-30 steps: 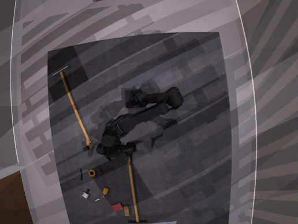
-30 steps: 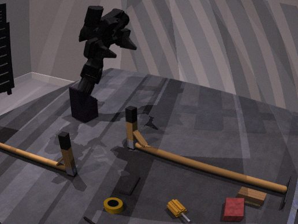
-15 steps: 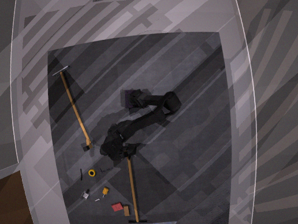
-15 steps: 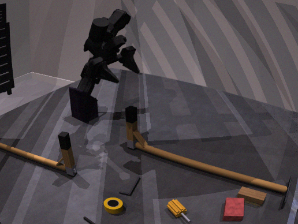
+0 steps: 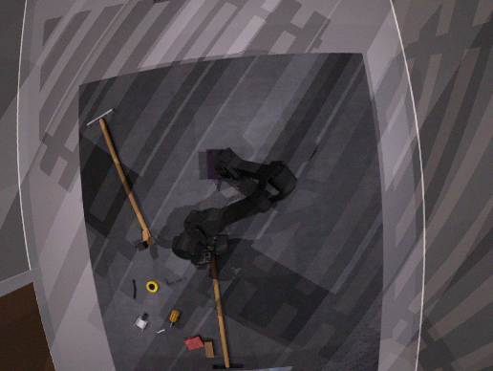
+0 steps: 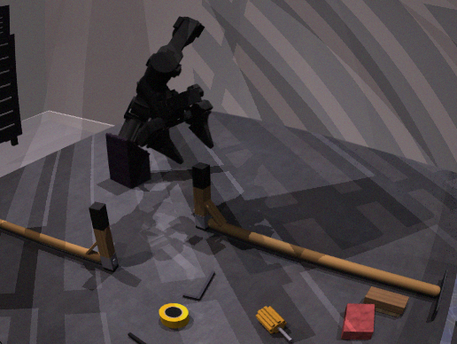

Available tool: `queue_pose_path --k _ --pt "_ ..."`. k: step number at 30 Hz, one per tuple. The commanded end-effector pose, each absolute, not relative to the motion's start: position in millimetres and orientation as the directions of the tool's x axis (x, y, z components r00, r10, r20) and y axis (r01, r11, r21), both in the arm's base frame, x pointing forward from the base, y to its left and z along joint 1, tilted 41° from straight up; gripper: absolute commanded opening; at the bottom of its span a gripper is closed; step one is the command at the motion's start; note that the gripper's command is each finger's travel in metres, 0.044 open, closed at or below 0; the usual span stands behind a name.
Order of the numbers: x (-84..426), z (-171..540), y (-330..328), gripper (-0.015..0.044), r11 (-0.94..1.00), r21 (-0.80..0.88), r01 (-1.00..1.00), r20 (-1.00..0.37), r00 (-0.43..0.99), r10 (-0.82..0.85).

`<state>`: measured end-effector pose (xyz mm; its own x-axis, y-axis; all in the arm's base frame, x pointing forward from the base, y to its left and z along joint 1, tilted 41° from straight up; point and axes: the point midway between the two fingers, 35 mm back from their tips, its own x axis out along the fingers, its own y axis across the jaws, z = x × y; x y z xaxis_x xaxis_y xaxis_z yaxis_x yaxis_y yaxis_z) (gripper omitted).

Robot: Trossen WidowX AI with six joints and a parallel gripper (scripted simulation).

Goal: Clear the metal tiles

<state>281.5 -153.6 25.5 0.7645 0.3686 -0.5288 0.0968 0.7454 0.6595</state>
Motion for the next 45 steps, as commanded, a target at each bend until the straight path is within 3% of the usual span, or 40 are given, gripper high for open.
queue_pose_path --k 1,25,45 --pt "279 10 -138 0.0440 0.753 0.651 0.089 -0.569 0.715 0.407" --pt "258 45 -163 0.0440 0.765 0.639 0.077 -0.582 0.699 0.416" --pt "264 13 -138 0.0440 0.765 0.640 0.076 -0.581 0.699 0.416"
